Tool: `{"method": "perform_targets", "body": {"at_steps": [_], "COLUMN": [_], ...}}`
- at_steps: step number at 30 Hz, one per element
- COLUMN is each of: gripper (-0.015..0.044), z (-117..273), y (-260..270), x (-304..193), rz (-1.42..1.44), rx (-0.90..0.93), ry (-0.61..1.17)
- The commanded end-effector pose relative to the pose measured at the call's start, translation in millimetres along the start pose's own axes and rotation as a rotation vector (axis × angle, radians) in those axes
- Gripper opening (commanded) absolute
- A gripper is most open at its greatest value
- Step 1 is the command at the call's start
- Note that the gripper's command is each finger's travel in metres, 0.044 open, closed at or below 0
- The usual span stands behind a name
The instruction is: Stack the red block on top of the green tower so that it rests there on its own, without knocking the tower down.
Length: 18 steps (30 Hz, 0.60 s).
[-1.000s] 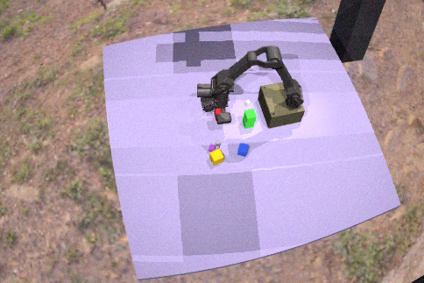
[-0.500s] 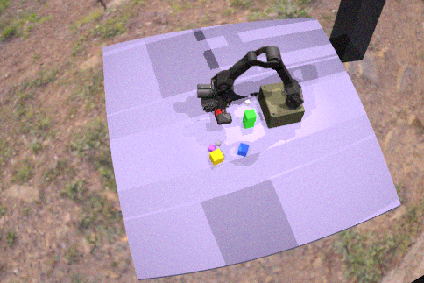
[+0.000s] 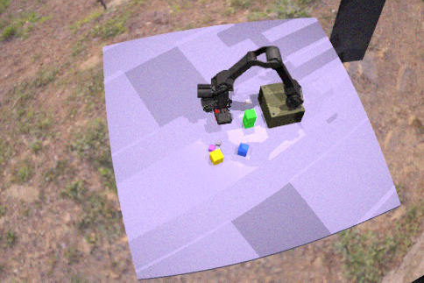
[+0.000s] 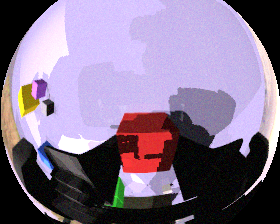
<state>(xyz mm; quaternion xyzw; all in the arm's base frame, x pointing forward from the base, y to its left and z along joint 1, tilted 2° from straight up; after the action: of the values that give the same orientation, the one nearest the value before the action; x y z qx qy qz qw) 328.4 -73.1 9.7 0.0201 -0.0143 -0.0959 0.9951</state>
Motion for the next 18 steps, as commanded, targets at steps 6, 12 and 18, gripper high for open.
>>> {"method": "perform_targets", "body": {"at_steps": [6,12,18], "gripper": [0.0000,0.0000,0.0000], "z": [18.8,44.9,70.3], "y": [0.0,0.3,0.4], "x": [0.5,0.5,0.7], "rz": [-0.001,-0.001,-0.001], "rx": [-0.004,-0.004,-0.004], "ry": [0.000,0.000,-0.001]}}
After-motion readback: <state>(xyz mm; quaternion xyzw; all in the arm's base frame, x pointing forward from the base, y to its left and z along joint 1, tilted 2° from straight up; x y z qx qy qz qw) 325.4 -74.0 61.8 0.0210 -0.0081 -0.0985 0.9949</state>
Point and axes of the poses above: the point midway between the two fingers, 35 mm back from their tips, its own z axis back along the fingers, its own y axis across the jaws, x = y × z, the point moved 6 cm from there along z, back along the fingers, and after that the axes turned 7 degrees about -z, right-handed, at the moved point
